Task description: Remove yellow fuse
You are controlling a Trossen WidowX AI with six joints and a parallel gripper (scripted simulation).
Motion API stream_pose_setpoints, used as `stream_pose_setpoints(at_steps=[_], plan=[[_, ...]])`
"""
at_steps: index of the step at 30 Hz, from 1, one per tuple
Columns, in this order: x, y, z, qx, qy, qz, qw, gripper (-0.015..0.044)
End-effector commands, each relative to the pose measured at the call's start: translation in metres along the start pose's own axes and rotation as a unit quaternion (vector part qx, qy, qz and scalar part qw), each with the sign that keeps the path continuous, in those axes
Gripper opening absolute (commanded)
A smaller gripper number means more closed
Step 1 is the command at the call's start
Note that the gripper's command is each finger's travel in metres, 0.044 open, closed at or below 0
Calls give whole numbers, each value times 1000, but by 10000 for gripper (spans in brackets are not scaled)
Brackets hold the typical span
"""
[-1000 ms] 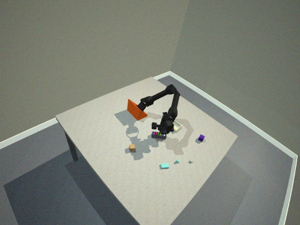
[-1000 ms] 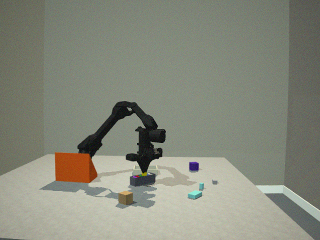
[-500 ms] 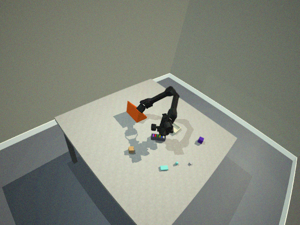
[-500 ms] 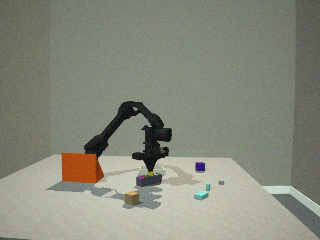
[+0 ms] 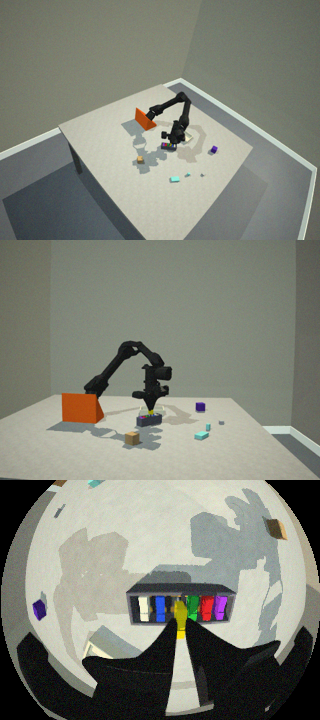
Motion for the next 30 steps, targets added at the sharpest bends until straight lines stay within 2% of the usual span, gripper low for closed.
stream_pose_setpoints(at_steps=[1, 30], plan=[[0, 3, 1, 1, 4, -2, 1000, 0], [0, 31, 0, 1, 3, -2, 1000, 0]])
Point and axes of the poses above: the point midway between the two fingers, 35 mm back from their tips, its own y axis back along the fingers, its own z axis across the jaws, x = y × z, the point moved 3 cm from there along y, back along the fingers, and after that the axes turned 10 degrees about -y, right-handed, at the moved point
